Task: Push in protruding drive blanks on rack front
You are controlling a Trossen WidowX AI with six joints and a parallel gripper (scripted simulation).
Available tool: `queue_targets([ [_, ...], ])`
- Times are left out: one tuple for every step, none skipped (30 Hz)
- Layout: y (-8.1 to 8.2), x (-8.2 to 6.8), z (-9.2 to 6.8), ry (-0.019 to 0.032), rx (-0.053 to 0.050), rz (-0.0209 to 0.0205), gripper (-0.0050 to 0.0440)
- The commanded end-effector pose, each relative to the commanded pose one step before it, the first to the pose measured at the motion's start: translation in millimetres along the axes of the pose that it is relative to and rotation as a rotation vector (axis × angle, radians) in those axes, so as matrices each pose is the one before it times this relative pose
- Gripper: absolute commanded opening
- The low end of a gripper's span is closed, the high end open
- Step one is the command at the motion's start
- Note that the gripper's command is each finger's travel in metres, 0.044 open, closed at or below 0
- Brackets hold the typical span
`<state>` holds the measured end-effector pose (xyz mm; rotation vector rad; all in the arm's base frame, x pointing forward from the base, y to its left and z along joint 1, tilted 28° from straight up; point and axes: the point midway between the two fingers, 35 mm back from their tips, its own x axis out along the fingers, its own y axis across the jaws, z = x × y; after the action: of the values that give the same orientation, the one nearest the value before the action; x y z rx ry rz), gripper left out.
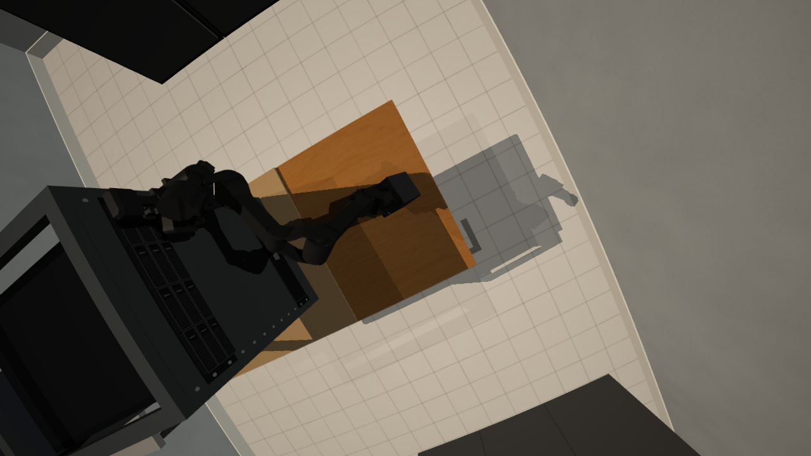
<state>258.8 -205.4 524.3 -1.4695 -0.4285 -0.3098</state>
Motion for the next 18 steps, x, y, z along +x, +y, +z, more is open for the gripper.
queue_targets([
  [-6.23, -13.34, 4.49, -0.00711, -0.0135, -0.00916, -0.0050],
  [-0.02, -6.13, 0.02, -0.00001, 0.0000, -0.00003, -0.0050],
  [-0.01, -6.34, 0.03, 0.00000, 0.0000, 0.00001, -0.0050],
  [-0.01, -6.23, 0.03, 0.00000, 0.0000, 0.00001, -0.0050],
  [-0.02, -5.83, 0.02, -0.00001, 0.0000, -0.00003, -0.0050],
  [-0.01, -5.14, 0.02, 0.00000, 0.0000, 0.00000, -0.0050],
  [-0.01, -4.22, 0.02, 0.00000, 0.0000, 0.00000, -0.0050],
  [0.00, -3.22, 0.02, 0.00001, 0.0000, 0.00004, -0.0050],
  [-0.01, -2.19, 0.00, -0.00001, 0.0000, -0.00004, -0.0050],
  [0.01, -1.28, 0.01, 0.00001, 0.0000, 0.00003, -0.0050],
  [0.00, -0.53, 0.01, 0.00001, 0.0000, 0.00003, -0.0050],
  [0.00, -0.08, 0.00, 0.00000, 0.0000, 0.00000, -0.0050],
  [0.00, 0.00, 0.00, 0.00000, 0.0000, 0.00000, -0.0050],
  [0.00, 0.00, 0.00, 0.00000, 0.0000, 0.00000, -0.0050],
  [0.16, -0.05, 0.01, 0.00000, 0.0000, 0.00000, -0.0050],
  [0.94, -0.28, 0.08, 0.00000, 0.0000, 0.00000, -0.0050],
  [2.09, -0.62, 0.19, 0.00000, 0.0000, 0.00000, -0.0050],
  [3.30, -0.98, 0.30, 0.00000, 0.0000, 0.00000, -0.0050],
])
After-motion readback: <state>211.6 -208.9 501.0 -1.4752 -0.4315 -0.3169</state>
